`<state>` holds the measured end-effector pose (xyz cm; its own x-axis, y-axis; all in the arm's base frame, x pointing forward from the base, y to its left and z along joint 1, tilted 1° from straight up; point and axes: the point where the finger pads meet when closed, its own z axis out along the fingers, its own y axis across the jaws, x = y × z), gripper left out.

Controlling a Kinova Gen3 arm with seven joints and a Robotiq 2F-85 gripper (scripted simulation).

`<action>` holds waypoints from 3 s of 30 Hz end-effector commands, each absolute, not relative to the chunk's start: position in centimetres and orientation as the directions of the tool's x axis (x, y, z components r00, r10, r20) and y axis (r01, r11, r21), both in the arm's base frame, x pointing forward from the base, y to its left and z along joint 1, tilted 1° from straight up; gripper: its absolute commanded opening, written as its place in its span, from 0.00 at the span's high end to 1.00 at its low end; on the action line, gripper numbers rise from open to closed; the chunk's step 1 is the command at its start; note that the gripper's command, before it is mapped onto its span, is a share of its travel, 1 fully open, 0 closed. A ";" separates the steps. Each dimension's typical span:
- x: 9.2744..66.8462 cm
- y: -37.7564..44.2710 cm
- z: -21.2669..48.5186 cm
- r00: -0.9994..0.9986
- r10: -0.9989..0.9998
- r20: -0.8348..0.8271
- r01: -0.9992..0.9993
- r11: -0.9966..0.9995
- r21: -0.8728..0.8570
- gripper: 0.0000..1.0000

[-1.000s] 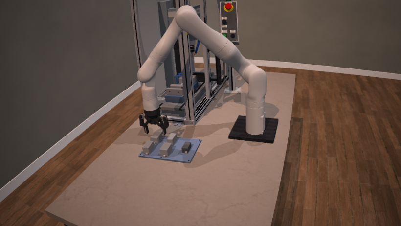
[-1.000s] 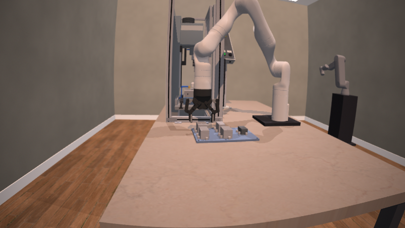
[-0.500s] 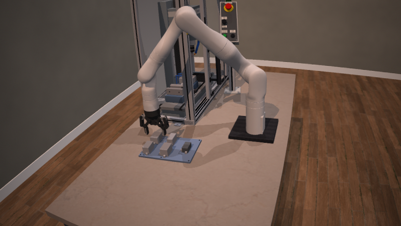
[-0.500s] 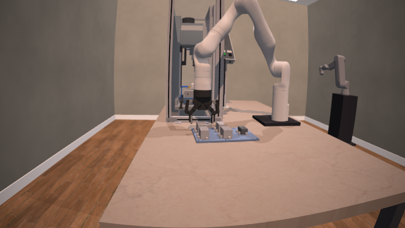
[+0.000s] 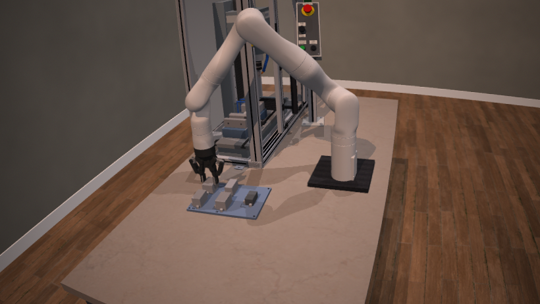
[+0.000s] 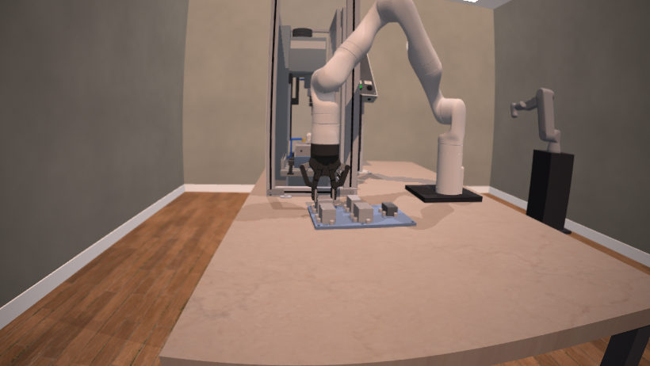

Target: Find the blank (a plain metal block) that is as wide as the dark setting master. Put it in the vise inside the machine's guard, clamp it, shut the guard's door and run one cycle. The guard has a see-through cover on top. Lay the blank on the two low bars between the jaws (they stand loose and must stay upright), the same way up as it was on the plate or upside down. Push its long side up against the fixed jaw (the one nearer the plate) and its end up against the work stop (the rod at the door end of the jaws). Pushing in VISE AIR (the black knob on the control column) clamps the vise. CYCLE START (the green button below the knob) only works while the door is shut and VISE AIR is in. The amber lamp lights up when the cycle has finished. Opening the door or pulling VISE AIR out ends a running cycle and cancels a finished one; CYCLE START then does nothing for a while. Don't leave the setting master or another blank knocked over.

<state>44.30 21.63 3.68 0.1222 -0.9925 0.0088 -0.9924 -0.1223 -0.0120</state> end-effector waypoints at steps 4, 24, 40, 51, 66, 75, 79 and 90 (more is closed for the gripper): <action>44.4 21.7 3.8 0.122 -0.992 0.008 -0.992 -0.122 -0.014 0.90; 44.4 21.7 3.9 0.122 -0.992 0.008 -0.992 -0.122 -0.014 0.90; 44.4 21.7 3.9 0.122 -0.992 0.008 -0.992 -0.122 -0.014 0.90; 44.4 21.7 3.9 0.122 -0.992 0.008 -0.992 -0.122 -0.014 0.90; 44.4 21.7 3.8 0.122 -0.992 0.008 -0.992 -0.122 -0.014 0.90; 44.4 21.7 3.8 0.122 -0.992 0.008 -0.992 -0.122 -0.014 0.00; 44.4 21.7 3.8 0.122 -0.992 0.008 -0.992 -0.122 -0.014 0.00; 44.4 21.7 3.8 0.122 -0.992 0.008 -0.992 -0.122 -0.014 0.00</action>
<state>44.30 21.63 3.71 0.1222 -0.9925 0.0088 -0.9924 -0.1223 -0.0120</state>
